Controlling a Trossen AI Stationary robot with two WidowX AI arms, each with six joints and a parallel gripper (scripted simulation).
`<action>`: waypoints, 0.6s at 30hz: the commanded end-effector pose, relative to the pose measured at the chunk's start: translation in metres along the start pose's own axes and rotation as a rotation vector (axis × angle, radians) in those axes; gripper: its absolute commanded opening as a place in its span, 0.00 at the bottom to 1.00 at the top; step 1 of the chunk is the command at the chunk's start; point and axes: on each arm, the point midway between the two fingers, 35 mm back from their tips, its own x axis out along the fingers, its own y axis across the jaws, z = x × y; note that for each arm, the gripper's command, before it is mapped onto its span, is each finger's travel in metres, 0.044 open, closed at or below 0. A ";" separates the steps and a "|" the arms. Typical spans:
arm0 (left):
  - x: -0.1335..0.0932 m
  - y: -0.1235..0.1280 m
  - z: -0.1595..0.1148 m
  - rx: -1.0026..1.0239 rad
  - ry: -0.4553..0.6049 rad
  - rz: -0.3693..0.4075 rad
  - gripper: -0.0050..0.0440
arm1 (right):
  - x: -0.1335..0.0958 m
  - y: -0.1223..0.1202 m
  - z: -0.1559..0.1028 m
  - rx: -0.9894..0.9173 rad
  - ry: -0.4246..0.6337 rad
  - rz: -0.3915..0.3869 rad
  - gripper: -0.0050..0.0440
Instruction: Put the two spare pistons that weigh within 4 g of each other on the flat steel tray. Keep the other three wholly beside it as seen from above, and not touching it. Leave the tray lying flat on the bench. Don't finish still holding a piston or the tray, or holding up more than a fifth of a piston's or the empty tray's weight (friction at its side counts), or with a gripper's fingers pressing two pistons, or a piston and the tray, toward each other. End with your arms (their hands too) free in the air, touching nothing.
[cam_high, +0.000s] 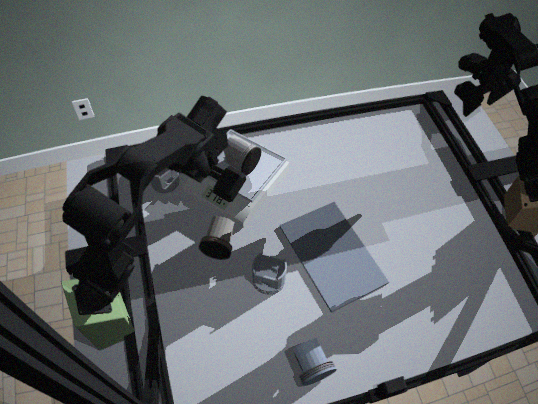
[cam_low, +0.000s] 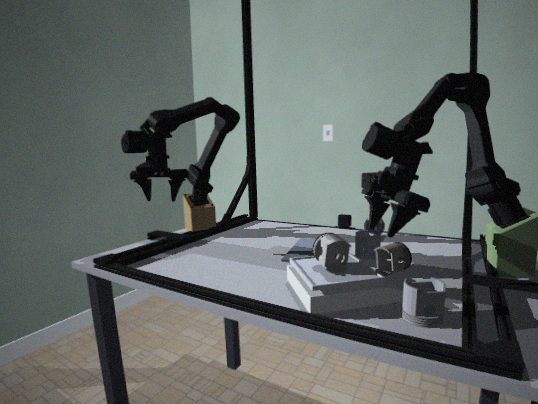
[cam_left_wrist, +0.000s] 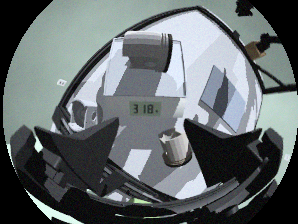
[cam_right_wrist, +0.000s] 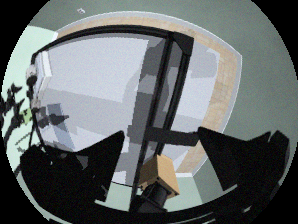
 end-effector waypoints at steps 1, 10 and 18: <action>0.000 0.001 0.000 0.002 0.002 0.003 0.87 | 0.000 0.000 0.000 -0.001 -0.001 0.003 1.00; 0.000 0.001 0.000 0.002 0.002 0.003 0.87 | 0.000 0.000 0.000 -0.001 -0.001 0.003 1.00; -0.019 0.010 -0.013 0.018 0.134 0.018 0.87 | 0.000 0.000 0.000 -0.001 -0.001 0.003 1.00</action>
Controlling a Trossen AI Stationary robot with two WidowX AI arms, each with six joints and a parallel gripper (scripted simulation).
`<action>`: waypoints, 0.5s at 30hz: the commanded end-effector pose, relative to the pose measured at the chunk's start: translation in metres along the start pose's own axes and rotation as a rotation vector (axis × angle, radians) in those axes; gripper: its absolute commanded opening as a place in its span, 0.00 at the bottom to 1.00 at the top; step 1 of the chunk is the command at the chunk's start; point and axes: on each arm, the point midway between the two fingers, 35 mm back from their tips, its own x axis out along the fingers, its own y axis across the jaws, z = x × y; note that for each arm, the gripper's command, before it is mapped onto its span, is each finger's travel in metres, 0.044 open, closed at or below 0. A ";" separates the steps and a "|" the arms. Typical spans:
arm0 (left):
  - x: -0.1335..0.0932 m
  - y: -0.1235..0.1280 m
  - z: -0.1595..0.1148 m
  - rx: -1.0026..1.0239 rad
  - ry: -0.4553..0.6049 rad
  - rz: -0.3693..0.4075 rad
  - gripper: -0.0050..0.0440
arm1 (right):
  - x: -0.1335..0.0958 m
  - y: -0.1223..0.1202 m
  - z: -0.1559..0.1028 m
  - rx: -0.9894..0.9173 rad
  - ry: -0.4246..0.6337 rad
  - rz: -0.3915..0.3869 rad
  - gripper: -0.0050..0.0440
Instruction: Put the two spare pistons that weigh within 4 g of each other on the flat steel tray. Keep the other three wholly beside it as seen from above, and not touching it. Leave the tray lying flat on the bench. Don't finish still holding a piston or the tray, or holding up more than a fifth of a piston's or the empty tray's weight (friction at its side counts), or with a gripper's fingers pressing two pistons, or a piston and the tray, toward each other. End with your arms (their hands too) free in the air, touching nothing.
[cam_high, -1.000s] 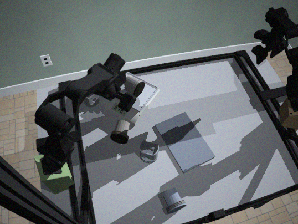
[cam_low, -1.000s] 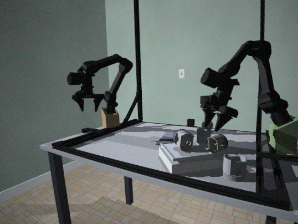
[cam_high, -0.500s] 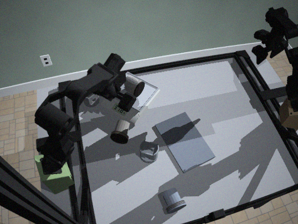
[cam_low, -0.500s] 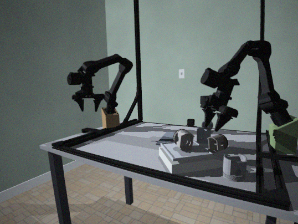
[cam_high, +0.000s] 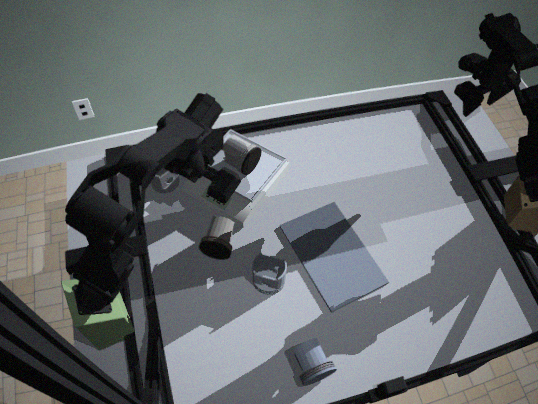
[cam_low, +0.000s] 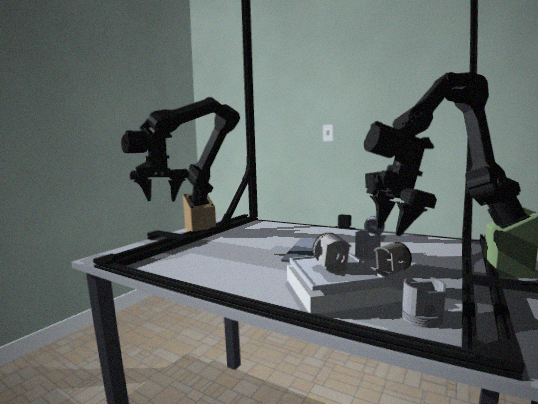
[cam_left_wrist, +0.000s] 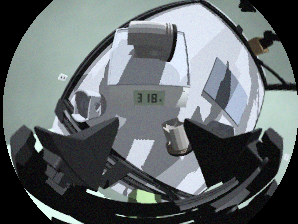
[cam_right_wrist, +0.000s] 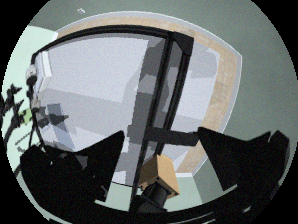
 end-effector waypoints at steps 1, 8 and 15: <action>-0.015 0.005 -0.005 0.010 0.076 0.003 0.87 | 0.000 0.000 0.000 -0.001 -0.001 0.003 1.00; -0.044 0.009 -0.024 0.021 0.262 -0.013 0.87 | 0.000 0.000 0.000 -0.001 -0.001 0.003 1.00; -0.043 0.007 -0.007 0.059 0.289 -0.022 0.87 | 0.000 0.000 0.000 -0.001 -0.001 0.003 1.00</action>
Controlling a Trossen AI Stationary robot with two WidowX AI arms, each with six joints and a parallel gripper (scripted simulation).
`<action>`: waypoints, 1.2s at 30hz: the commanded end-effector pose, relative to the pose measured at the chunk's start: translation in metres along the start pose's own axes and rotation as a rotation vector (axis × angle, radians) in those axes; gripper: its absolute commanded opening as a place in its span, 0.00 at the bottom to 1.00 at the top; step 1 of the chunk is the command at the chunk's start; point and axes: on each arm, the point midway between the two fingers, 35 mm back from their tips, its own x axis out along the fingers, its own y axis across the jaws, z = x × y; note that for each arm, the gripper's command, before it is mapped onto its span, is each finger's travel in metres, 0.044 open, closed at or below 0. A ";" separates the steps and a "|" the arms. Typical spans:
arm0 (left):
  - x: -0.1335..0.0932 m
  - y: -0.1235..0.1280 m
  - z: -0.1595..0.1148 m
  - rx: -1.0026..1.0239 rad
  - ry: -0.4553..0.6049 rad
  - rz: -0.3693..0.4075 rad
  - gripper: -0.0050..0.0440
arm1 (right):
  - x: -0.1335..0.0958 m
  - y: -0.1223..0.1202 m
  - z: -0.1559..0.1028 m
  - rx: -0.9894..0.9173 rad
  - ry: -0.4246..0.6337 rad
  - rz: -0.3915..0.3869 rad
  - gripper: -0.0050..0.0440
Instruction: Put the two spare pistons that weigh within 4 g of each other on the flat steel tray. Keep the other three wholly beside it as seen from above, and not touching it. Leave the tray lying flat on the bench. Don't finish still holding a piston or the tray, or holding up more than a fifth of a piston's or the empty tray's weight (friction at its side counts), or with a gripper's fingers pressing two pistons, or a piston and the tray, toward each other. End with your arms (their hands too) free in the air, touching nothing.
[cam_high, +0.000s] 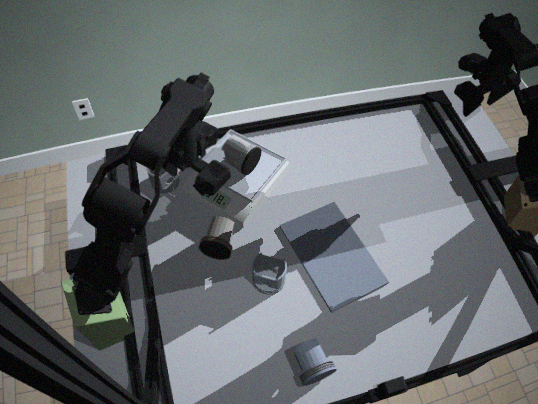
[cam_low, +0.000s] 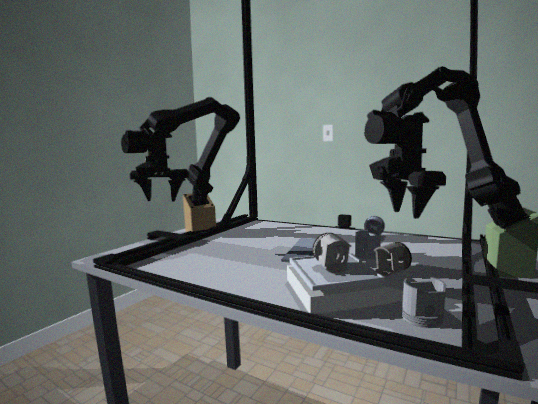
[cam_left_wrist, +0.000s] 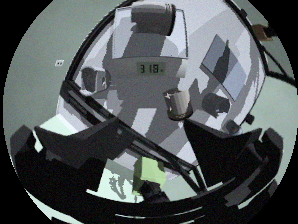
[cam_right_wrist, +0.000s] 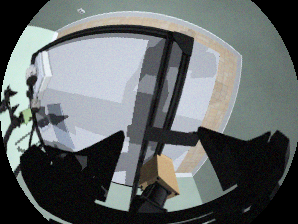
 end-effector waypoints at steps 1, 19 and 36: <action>-0.001 -0.001 0.016 0.017 0.011 -0.002 0.87 | 0.000 0.000 0.000 -0.001 -0.001 0.003 1.00; -0.001 -0.008 0.096 0.017 0.011 -0.002 0.87 | 0.000 0.000 0.000 -0.001 -0.001 0.003 1.00; -0.001 -0.013 0.160 0.043 0.012 0.001 0.87 | 0.000 0.000 0.000 -0.001 -0.001 0.003 1.00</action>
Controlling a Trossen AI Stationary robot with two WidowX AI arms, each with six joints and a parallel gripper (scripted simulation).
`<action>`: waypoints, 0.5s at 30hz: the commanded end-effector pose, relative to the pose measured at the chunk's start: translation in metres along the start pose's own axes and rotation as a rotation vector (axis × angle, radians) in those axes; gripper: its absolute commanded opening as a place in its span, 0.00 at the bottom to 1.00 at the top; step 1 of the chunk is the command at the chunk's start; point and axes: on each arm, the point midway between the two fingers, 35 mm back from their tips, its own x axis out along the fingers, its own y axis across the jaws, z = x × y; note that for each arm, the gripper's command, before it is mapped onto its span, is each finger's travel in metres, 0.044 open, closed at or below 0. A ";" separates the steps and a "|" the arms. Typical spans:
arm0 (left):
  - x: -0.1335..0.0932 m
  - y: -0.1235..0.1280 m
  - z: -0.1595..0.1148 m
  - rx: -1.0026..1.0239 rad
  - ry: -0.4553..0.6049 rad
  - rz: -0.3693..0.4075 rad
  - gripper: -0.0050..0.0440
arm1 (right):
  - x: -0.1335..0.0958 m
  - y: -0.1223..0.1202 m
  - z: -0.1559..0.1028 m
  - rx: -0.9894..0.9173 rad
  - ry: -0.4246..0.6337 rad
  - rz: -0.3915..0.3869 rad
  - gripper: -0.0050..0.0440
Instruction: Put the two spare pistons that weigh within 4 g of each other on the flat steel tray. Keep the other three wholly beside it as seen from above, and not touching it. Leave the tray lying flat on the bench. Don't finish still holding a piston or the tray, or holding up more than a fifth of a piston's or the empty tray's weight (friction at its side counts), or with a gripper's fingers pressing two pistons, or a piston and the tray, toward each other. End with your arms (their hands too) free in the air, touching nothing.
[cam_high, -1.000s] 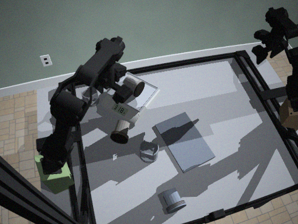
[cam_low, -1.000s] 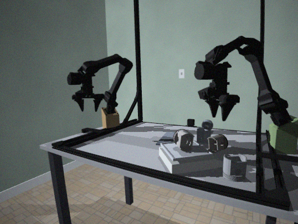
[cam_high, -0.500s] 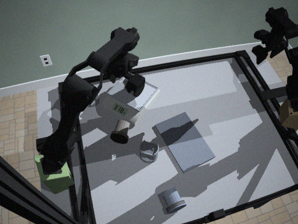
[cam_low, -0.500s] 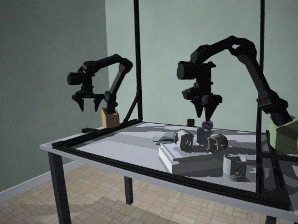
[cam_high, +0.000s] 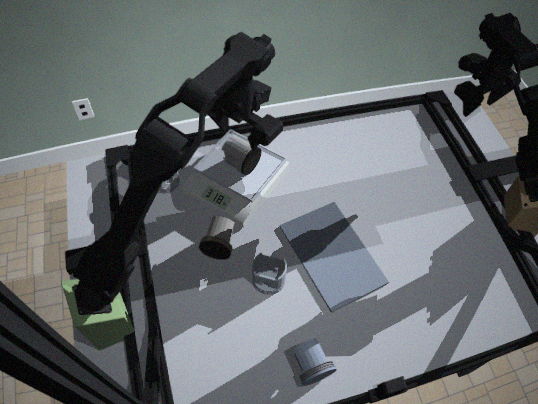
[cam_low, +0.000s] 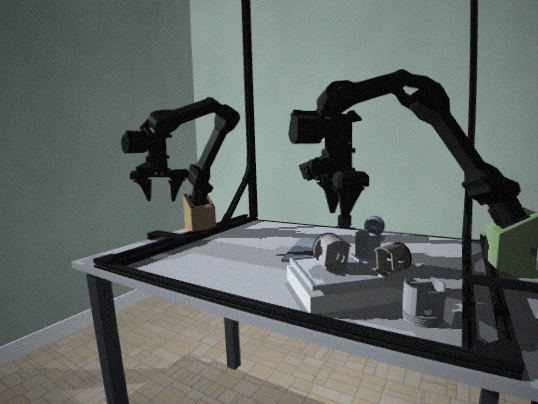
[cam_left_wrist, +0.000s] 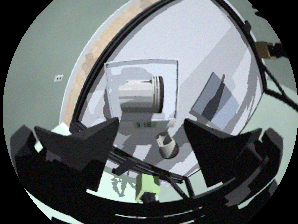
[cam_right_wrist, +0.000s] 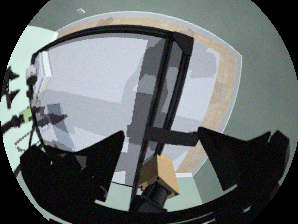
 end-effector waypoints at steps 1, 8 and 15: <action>0.002 0.000 0.005 0.048 0.012 0.009 0.87 | 0.000 0.000 0.000 -0.001 -0.001 0.003 1.00; 0.002 0.000 0.005 0.232 0.020 0.039 0.87 | 0.000 0.000 0.000 -0.001 -0.001 0.003 1.00; 0.002 0.000 0.005 0.363 0.025 0.061 0.87 | 0.000 0.000 0.000 -0.001 -0.001 0.003 1.00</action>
